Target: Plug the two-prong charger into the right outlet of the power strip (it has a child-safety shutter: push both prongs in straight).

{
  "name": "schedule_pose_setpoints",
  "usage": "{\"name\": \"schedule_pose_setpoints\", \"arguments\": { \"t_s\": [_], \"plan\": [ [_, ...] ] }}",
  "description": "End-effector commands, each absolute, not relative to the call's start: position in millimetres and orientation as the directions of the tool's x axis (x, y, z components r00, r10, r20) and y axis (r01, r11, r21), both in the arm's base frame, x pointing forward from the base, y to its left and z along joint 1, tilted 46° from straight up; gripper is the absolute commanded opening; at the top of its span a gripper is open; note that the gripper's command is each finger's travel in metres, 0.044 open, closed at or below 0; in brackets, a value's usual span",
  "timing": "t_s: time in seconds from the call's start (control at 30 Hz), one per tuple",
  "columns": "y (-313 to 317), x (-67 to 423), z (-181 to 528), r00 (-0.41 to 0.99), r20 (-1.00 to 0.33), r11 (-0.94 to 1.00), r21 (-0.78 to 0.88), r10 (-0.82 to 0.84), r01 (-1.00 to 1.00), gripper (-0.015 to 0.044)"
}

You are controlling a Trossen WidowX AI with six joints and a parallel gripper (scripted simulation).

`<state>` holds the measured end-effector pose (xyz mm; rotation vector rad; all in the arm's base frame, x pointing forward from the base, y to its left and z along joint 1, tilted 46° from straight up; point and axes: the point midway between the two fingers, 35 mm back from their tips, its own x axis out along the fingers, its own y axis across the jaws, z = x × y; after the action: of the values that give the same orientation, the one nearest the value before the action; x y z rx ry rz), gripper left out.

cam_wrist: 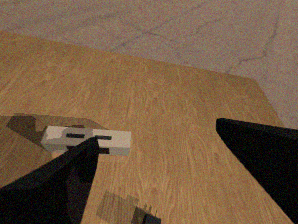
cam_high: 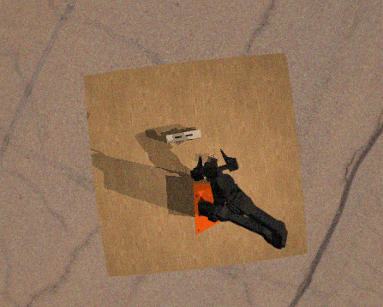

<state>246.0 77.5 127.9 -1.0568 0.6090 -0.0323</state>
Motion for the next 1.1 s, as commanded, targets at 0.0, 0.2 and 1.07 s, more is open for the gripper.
{"name": "schedule_pose_setpoints", "arguments": {
  "t_s": [0.0, 0.2, 1.07],
  "plan": [
    [68, 251, 120, 0.804, -0.479, 0.526, -0.812, -0.352, -0.253, 0.044],
    [51, 256, 111, 0.754, -0.507, 0.553, -0.8, -0.417, -0.232, 0.044],
    [-26, 260, 67, 0.458, -0.617, 0.657, -0.749, -0.64, -0.09, 0.044]
  ]
}}
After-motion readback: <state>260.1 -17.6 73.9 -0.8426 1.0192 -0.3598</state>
